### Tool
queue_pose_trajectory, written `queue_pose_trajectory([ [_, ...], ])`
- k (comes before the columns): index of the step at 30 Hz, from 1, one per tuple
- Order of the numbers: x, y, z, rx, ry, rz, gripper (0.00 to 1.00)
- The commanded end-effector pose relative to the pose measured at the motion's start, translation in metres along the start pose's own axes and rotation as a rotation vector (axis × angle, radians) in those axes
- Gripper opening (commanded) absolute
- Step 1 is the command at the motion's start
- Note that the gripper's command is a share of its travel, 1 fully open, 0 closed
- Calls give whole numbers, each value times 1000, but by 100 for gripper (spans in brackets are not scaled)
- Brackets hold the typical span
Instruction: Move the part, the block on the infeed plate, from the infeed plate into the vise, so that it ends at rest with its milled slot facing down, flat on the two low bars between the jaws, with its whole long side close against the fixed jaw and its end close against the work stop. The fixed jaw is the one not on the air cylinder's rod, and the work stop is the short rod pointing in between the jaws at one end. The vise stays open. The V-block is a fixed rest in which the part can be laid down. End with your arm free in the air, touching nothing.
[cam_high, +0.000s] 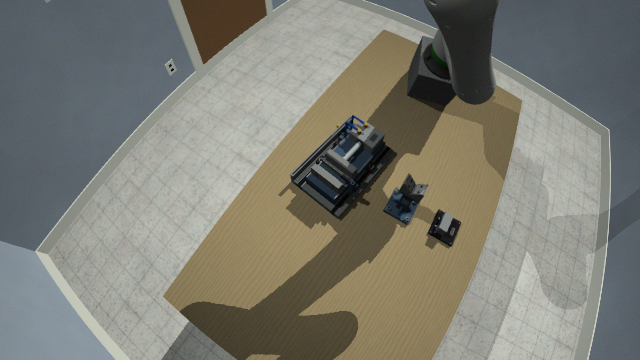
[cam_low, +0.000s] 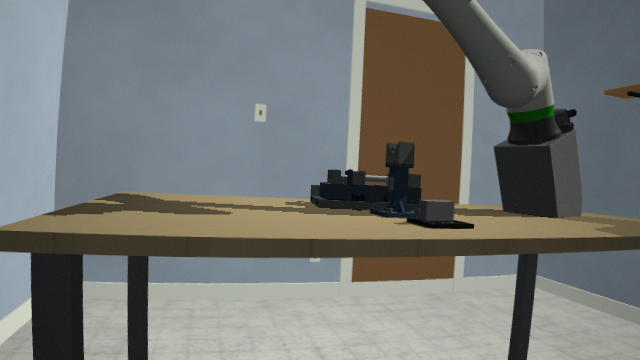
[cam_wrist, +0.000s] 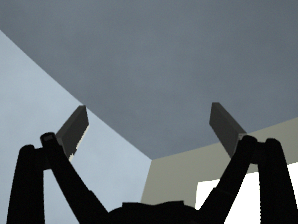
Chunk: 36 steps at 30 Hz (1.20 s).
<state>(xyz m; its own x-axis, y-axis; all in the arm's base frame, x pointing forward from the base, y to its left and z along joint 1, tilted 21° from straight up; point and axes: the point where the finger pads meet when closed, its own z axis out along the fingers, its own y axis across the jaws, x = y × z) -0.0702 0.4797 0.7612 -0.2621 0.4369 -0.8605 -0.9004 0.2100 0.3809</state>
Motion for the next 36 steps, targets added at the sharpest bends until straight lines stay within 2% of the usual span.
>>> queue_pose_trajectory([
  [1,13,-62,36,157,46,58,100],
  [2,16,-73,42,169,48,63,100],
  [3,18,-86,45,214,58,81,100],
  [5,23,-111,52,270,69,106,100],
  [7,27,-132,62,275,69,108,100],
  [8,30,-147,61,353,82,143,100],
  [9,32,-160,63,377,86,155,100],
  [10,34,-170,67,388,87,160,100],
  [12,34,-170,67,388,87,160,100],
  [13,41,-207,70,478,97,203,100],
  [14,43,-218,71,502,100,215,100],
  [16,46,-238,76,506,100,217,100],
  [17,49,-253,72,576,105,254,100],
  [18,51,-265,72,601,106,267,100],
  [19,53,-277,72,624,108,279,100],
  [21,57,-300,76,627,108,281,100],
  [22,60,-314,69,705,110,324,100],
  [24,64,-338,67,749,110,350,100],
  [25,66,-349,67,751,110,351,100],
  [26,69,-362,62,801,109,381,100],
  [27,71,-374,60,827,108,397,100],
  [29,71,-374,60,827,108,397,100],
  [30,78,-410,53,874,105,426,100],
  [31,80,-420,47,927,102,460,100],
  [34,87,-451,36,993,95,504,100],
  [35,89,-463,34,995,95,505,100],
  [36,92,-474,26,1044,89,540,100],
])
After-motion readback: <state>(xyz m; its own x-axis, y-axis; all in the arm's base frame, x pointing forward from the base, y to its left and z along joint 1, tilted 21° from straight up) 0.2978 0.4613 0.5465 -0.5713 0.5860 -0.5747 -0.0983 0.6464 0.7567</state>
